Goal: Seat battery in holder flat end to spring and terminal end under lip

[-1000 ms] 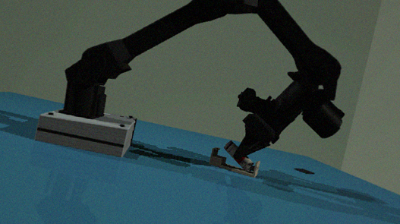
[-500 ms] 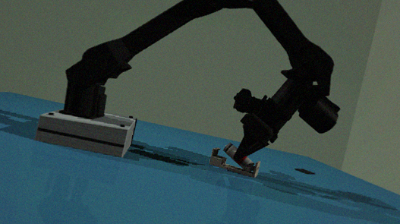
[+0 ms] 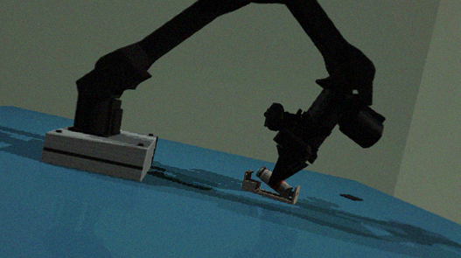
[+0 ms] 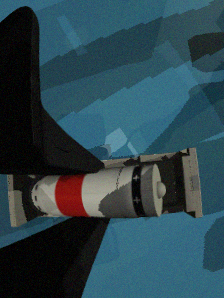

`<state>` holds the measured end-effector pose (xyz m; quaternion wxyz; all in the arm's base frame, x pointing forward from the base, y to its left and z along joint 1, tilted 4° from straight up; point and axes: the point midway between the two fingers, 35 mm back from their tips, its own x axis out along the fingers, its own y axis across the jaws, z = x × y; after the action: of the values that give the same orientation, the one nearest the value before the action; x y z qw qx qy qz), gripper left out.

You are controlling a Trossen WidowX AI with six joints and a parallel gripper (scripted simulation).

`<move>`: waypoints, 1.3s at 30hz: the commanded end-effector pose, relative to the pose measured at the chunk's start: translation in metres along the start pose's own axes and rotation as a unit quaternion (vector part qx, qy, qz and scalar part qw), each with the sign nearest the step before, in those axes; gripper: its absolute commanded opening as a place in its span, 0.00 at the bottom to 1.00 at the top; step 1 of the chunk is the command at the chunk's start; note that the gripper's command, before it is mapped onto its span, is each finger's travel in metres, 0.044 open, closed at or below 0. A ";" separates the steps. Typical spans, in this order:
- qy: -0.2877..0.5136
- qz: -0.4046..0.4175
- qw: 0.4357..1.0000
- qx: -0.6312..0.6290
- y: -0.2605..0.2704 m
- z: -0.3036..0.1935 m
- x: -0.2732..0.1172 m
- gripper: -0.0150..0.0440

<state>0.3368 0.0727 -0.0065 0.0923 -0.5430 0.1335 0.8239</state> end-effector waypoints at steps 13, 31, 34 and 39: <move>0.049 0.003 0.999 0.003 -0.001 -0.003 0.004 0.39; 0.093 0.005 0.996 0.007 -0.001 -0.001 0.007 0.39; 0.100 0.005 0.995 0.008 -0.001 0.000 0.008 0.39; 0.113 0.005 0.994 0.010 -0.001 0.001 0.009 0.39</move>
<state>0.3307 0.0756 -0.0132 0.0790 -0.6199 0.1495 0.7663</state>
